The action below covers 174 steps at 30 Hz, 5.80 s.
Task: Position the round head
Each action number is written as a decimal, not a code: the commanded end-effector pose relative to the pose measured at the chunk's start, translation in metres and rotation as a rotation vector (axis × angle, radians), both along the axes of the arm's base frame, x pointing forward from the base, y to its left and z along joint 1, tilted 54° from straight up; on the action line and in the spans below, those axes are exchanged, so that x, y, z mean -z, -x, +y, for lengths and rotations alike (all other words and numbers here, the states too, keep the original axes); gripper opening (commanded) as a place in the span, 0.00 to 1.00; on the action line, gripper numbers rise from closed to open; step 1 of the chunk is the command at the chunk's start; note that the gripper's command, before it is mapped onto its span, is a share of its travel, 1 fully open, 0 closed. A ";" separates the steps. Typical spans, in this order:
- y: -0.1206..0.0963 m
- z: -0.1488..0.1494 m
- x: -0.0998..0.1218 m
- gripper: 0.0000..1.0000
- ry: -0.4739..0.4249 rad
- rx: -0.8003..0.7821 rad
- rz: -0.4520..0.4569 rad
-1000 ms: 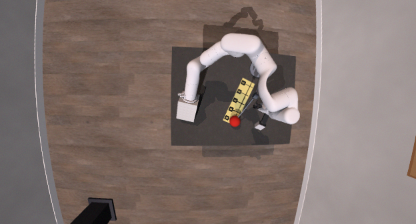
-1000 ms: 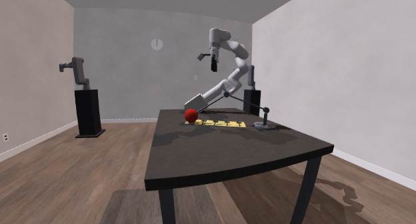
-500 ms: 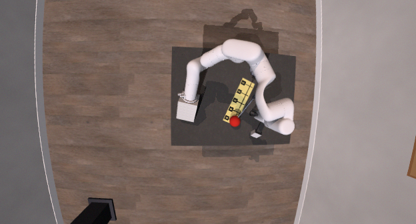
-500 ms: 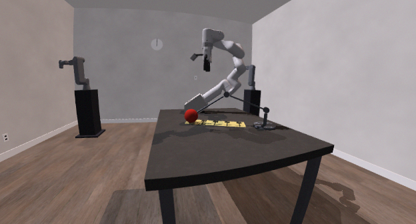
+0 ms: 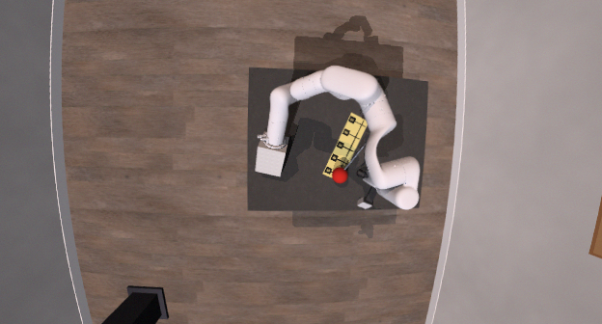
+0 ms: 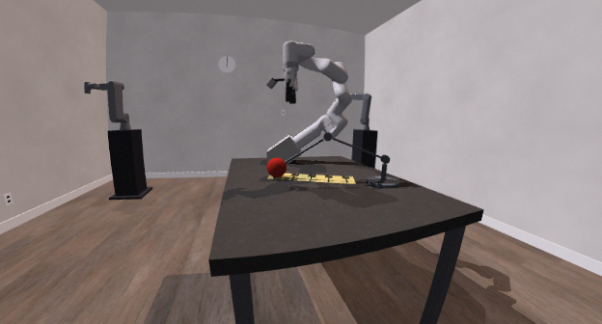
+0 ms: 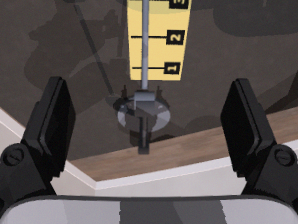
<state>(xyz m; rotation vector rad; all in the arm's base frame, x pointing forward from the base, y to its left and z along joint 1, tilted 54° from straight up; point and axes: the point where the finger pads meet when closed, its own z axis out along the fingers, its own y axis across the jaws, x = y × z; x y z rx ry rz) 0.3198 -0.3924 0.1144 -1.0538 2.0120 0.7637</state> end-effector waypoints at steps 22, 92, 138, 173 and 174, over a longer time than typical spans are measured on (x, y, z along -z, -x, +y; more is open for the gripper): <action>0.001 0.000 -0.002 1.00 -0.219 0.045 -0.121; -0.074 0.171 0.122 1.00 -0.279 0.053 -0.151; -0.097 0.216 0.139 0.00 -0.277 0.055 -0.152; -0.099 0.209 0.115 0.00 -0.277 0.054 -0.153; -0.099 0.208 0.112 0.00 -0.277 0.054 -0.153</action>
